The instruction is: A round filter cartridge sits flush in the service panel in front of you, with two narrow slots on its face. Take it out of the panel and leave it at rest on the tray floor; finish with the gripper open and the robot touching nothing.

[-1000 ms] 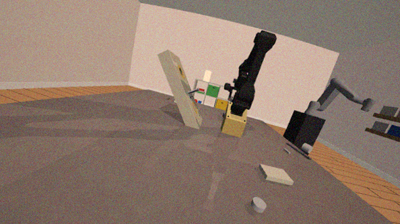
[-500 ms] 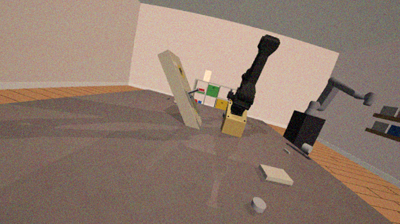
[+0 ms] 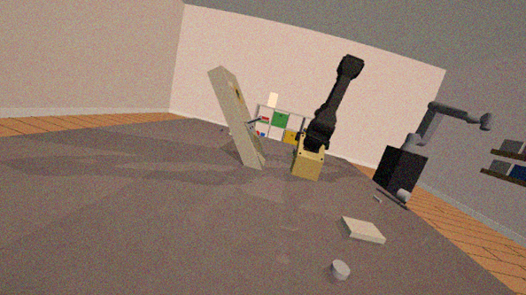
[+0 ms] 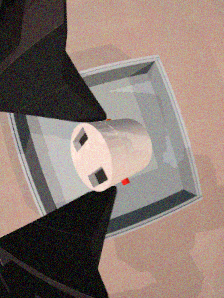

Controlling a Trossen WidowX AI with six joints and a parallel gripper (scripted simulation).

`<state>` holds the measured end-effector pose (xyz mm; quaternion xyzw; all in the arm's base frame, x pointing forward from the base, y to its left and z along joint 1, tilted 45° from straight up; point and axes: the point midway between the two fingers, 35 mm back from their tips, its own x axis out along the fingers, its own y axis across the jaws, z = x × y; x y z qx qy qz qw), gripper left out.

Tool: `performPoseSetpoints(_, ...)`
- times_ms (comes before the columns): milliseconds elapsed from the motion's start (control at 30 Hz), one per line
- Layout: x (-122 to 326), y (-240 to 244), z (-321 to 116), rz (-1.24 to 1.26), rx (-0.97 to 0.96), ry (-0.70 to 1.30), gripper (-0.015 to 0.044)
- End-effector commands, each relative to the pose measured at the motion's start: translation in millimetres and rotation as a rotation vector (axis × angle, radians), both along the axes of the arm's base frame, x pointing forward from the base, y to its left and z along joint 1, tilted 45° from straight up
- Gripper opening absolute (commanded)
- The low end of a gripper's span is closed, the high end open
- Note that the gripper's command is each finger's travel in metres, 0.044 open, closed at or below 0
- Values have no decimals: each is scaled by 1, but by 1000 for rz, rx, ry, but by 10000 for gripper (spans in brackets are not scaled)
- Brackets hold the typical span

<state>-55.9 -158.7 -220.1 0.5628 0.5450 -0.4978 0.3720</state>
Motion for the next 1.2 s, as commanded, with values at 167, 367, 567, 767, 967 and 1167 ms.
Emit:
performPoseSetpoints(167, 0, 0, 0, 0, 0, 0, 157)
performPoseSetpoints(367, 0, 0, 0, 0, 0, 0, 315)
performPoseSetpoints(567, 0, 0, 0, 0, 0, 0, 440)
performPoseSetpoints(767, 0, -43, 43, 0, 1, -1, 440)
performPoseSetpoints(967, -1, -41, 41, 8, -2, 4, 440)
performPoseSetpoints(1167, -1, -41, 41, 8, -2, 4, 440)
